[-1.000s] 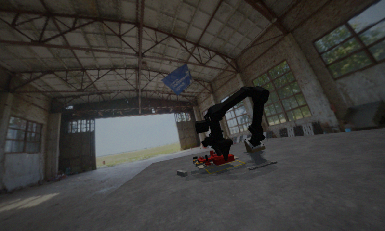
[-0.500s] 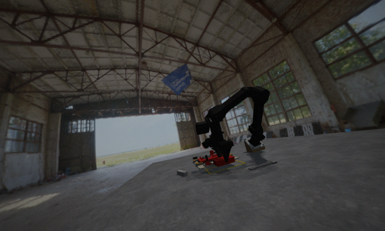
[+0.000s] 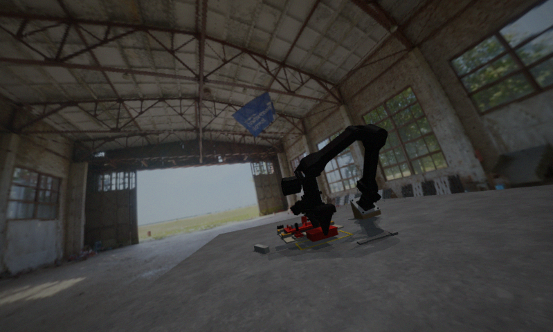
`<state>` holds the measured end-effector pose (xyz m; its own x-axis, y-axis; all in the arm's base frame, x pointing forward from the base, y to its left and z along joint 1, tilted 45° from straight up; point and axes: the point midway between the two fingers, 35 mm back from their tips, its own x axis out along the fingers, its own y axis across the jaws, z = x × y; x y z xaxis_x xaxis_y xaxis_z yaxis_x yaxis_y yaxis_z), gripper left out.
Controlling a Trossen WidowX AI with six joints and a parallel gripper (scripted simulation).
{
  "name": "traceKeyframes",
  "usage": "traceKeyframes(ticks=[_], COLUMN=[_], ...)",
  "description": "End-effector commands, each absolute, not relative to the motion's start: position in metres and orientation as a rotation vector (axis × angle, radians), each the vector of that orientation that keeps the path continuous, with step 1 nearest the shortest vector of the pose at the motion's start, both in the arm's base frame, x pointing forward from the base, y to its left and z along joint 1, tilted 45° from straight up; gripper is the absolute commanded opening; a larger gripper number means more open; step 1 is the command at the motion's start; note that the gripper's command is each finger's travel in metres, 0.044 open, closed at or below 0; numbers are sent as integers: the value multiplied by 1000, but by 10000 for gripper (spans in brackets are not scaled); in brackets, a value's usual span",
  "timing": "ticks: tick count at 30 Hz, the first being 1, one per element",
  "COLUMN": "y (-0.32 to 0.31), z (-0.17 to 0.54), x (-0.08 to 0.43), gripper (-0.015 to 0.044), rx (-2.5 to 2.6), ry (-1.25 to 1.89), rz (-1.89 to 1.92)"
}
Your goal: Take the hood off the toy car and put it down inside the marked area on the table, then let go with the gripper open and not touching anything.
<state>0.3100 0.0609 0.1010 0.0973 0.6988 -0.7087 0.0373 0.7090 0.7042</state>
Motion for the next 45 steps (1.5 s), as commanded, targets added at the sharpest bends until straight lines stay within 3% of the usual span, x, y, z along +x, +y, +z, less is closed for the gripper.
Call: traceKeyframes(ticks=[1, 19, 36, 45], y=[63, 69, 68, 21], z=[99, 93, 95, 139], x=[310, 310, 311, 305], gripper=[0, 0, 440, 440], rx=[667, 668, 660, 663], ry=[1409, 1408, 1406, 1408], rz=[545, 546, 547, 548])
